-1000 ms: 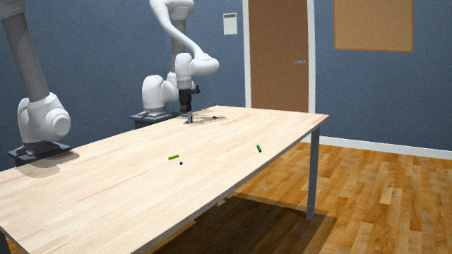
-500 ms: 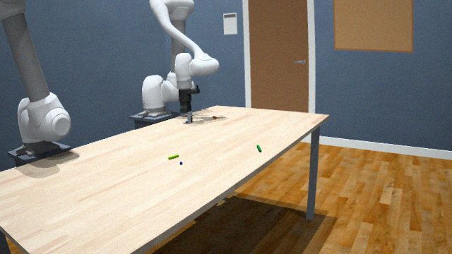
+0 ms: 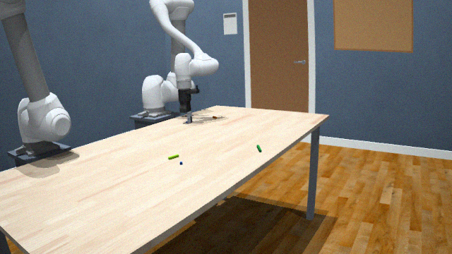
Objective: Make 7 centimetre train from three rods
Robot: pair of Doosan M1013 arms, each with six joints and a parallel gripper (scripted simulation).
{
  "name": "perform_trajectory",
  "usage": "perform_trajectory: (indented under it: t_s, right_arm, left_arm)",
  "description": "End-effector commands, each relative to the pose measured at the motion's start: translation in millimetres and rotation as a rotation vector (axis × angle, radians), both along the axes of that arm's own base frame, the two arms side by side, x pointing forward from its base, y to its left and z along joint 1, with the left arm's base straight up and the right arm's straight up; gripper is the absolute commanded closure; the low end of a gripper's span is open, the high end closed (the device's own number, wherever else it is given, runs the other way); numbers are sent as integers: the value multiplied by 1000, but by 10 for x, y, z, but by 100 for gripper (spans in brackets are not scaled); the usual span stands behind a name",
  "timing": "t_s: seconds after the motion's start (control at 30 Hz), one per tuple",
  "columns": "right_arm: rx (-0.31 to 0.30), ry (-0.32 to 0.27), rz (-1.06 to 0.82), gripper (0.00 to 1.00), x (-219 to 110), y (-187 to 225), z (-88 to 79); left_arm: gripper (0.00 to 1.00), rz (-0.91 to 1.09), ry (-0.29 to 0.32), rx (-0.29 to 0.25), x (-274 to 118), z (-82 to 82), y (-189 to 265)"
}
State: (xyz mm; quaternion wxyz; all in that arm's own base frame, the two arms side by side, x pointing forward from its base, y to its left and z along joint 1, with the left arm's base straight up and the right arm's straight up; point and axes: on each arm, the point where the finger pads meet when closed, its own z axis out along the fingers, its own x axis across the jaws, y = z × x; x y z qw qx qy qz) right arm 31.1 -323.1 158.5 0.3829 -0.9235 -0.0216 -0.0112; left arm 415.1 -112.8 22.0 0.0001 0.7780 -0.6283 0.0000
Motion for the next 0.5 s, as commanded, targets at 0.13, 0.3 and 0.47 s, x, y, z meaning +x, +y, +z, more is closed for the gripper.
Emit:
perform_trajectory:
  t_s: [0.13,0.3,0.47]
  right_arm:
    - [-1,0,0,0,1,-2,3]
    - [-1,0,0,0,1,-2,3]
    - [-1,0,0,0,1,-2,3]
  left_arm:
    - [76,0,-1,0,3,3,-1]
    - [76,0,-1,0,3,3,-1]
    - [70,0,-1,0,3,3,-1]
